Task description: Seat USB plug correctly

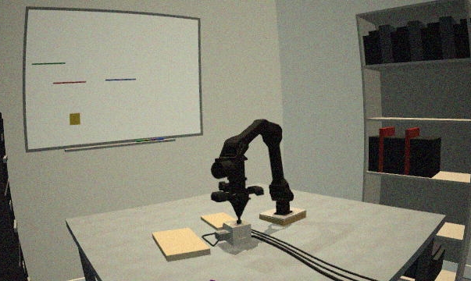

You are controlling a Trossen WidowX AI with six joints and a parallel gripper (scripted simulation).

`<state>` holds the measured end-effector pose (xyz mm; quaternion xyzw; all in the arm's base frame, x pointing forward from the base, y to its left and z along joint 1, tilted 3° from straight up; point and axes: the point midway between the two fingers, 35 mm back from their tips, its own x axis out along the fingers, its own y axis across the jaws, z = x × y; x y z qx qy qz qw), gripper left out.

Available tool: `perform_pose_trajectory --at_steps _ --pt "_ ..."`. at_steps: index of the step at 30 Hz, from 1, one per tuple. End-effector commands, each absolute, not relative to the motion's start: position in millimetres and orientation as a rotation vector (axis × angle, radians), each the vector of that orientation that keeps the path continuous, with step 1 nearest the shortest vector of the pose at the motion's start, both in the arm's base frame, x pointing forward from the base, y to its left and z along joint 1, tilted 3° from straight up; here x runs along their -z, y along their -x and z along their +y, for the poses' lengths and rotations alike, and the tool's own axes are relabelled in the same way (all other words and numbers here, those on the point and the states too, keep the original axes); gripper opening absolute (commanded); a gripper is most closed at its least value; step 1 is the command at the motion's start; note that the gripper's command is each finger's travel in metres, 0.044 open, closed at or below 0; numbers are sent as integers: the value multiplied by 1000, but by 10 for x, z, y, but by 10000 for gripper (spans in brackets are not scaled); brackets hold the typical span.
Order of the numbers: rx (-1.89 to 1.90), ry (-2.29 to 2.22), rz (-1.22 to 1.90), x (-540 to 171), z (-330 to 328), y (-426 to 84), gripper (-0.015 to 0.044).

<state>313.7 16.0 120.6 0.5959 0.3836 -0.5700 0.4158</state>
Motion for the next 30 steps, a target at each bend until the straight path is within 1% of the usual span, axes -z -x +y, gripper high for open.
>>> perform_pose_trajectory --at_steps 1,30 --pt "1431 -1496 971 -1187 163 -3133 0" --pt "1431 -1496 971 -1152 161 -3134 0"
